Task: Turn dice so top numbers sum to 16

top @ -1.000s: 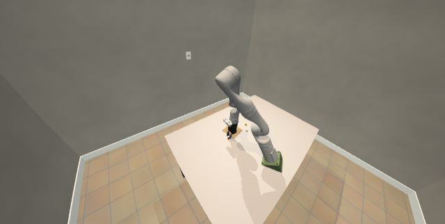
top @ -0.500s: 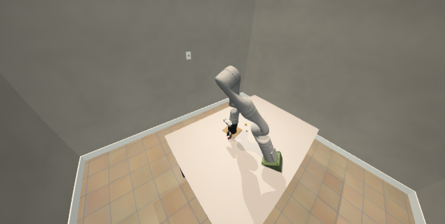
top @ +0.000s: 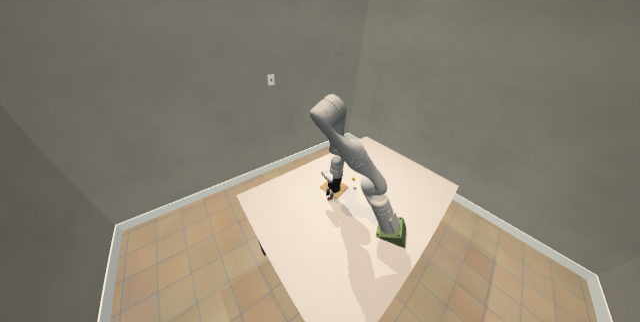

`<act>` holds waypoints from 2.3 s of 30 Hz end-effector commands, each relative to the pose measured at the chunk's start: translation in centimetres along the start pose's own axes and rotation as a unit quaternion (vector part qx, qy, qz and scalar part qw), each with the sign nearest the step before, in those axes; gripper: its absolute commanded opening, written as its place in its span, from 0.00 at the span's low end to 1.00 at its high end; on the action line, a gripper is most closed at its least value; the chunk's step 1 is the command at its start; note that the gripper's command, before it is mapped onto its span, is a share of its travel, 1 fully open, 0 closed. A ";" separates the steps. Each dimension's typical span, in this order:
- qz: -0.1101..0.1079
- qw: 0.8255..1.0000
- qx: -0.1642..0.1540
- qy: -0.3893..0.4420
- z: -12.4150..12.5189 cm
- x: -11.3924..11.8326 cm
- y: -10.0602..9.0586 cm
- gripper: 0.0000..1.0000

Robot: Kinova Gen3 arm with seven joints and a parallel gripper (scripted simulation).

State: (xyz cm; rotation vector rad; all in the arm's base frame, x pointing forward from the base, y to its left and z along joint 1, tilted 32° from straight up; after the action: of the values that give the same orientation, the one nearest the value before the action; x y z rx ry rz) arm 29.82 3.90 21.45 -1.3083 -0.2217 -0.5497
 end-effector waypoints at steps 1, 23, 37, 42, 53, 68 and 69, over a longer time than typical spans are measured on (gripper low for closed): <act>0.002 1.000 0.002 0.001 0.0 0.0 0.2 0.64; 0.008 1.000 0.001 0.000 0.0 0.0 2.0 0.64; 0.008 1.000 0.001 0.000 0.0 0.0 2.0 0.64; 0.008 1.000 0.001 0.000 0.0 0.0 2.0 0.64; 0.008 1.000 0.001 0.000 0.0 0.0 2.0 0.64; 0.008 1.000 0.001 0.000 0.0 0.0 2.0 0.34; 0.008 1.000 0.001 0.000 0.0 0.0 2.0 0.34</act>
State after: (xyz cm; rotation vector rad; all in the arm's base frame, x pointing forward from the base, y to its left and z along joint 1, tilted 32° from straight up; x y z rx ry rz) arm 30.86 4.24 19.75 -1.3080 -0.2113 -0.5345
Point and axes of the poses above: the point where the finger pads meet when closed, its own y axis out along the fingers, its own x axis across the jaws, z = x × y, the point moved 2 cm from there along -y, back along the fingers, and after that the axes turned 2 degrees about -y, right-handed, at the moved point
